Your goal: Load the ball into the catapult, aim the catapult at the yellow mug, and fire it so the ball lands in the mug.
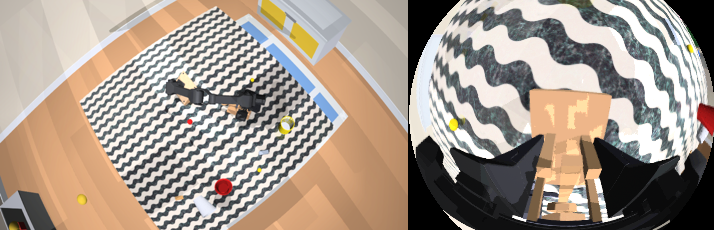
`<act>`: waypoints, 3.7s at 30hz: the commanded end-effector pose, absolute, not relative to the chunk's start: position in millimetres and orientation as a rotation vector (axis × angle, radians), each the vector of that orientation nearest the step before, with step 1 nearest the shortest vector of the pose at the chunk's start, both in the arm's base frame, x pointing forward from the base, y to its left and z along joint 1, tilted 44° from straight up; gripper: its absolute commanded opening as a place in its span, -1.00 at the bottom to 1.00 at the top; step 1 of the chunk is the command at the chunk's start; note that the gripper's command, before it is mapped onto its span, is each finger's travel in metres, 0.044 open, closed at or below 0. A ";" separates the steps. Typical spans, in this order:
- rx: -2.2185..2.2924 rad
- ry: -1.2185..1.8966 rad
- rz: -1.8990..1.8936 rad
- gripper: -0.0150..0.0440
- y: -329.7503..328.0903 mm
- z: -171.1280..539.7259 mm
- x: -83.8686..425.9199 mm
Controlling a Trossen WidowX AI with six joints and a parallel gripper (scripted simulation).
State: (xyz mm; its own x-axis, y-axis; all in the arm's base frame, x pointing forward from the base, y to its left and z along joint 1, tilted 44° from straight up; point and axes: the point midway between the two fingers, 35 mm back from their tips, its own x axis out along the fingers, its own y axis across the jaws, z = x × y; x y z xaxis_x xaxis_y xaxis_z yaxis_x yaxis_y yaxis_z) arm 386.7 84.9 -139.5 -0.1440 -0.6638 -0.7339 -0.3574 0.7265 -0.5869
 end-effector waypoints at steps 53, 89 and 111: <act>-0.518 1.604 -0.623 0.53 -30.6 73.2 277.7; -0.451 1.570 -0.747 0.53 -101.2 53.3 195.9; -0.453 1.570 -0.749 -0.08 -114.0 40.6 192.1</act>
State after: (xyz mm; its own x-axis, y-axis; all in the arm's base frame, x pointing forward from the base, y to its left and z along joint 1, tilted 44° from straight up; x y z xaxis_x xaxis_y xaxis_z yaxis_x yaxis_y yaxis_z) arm 192.2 -113.2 40.9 -0.1467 -0.6727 -0.7252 0.1405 0.7116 -0.6884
